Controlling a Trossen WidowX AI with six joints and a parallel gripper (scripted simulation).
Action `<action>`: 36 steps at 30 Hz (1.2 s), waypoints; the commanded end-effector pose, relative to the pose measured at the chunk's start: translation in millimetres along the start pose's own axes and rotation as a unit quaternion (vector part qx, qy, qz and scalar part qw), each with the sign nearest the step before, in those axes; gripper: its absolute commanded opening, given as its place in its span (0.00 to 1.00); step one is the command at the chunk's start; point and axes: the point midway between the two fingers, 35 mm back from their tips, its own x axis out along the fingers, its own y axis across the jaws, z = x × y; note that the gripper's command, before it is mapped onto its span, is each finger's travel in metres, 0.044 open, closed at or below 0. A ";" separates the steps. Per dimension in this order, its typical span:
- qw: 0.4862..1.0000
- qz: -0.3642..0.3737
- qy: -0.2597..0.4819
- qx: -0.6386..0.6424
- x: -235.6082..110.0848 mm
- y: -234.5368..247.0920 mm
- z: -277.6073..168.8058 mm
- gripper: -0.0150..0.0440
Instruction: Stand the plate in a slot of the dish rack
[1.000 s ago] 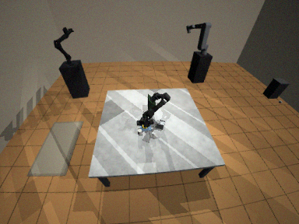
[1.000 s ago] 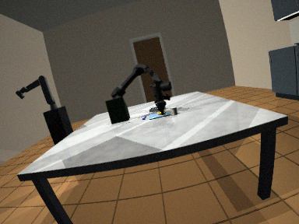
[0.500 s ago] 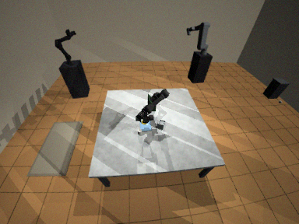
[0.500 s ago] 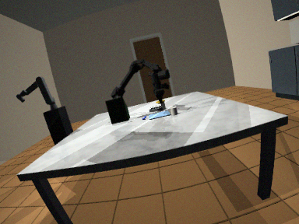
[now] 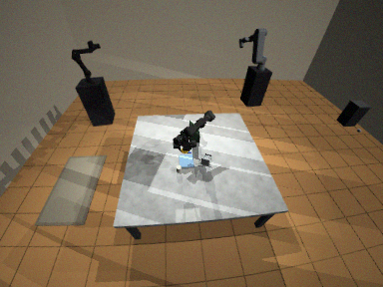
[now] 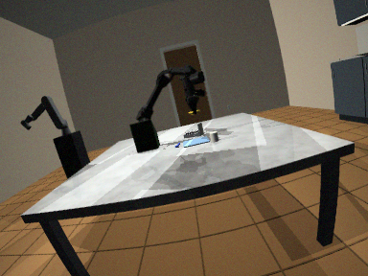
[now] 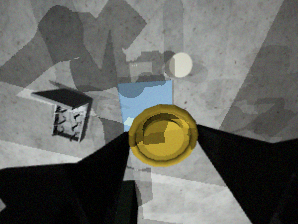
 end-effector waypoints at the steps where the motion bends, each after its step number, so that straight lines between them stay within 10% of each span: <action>1: 1.000 -0.002 0.000 -0.007 -13.1 0.0 0.2 0.25; 36: 0.852 -0.005 -0.002 0.524 -26.9 153.4 -28.8 0.25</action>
